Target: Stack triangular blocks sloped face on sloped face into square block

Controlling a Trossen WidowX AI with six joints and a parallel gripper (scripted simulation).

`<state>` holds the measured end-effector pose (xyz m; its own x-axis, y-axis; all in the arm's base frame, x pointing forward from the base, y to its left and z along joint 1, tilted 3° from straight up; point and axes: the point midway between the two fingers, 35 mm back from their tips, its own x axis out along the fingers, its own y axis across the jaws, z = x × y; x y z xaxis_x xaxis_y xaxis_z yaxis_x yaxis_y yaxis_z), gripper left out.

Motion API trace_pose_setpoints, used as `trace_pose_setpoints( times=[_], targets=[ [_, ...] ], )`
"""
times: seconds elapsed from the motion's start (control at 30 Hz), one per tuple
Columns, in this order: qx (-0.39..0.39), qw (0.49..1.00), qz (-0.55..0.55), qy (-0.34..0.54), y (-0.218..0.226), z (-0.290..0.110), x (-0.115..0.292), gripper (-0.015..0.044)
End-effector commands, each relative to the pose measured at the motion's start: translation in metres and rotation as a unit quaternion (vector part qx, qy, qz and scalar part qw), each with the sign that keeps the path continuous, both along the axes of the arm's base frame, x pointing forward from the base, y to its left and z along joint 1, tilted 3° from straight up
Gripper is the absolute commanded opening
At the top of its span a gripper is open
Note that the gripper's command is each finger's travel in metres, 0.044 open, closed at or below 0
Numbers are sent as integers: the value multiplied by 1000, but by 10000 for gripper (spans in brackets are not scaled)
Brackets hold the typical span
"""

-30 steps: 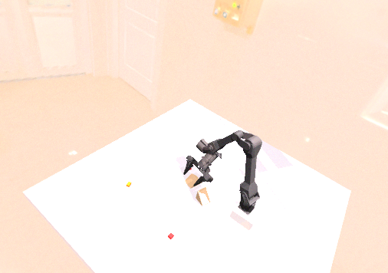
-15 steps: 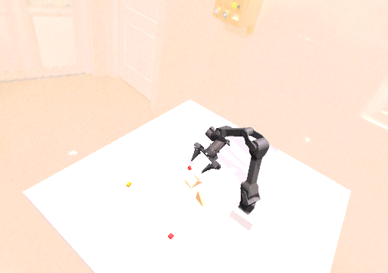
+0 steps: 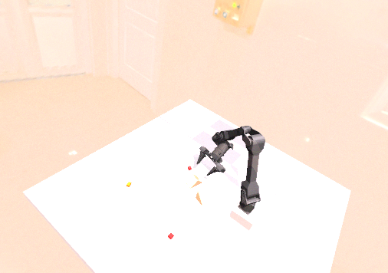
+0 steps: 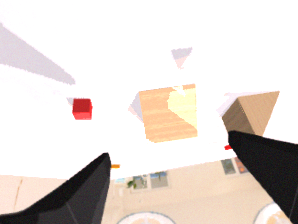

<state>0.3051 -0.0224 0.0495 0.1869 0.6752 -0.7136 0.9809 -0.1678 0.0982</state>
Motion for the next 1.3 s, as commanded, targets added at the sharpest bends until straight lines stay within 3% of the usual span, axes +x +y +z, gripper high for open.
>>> trace_pose_setpoints(
  times=[0.0, 0.17, 0.33, 0.53, 0.77, 1.07, 1.27],
  targets=[
    [7, 1000, 2, 9, 24, -23, 2, 440],
    [12, 1000, 3, 8, 53, -48, 5, 440],
    [12, 1000, 3, 8, 55, -49, 4, 440],
    [9, 1000, 8, 10, 54, -49, 4, 282],
    [9, 1000, 8, 10, 54, -49, 4, 236],
    [9, 1000, 7, 10, 53, -30, 5, 0],
    [9, 1000, 7, 10, 53, -2, 5, 0]
  ],
)
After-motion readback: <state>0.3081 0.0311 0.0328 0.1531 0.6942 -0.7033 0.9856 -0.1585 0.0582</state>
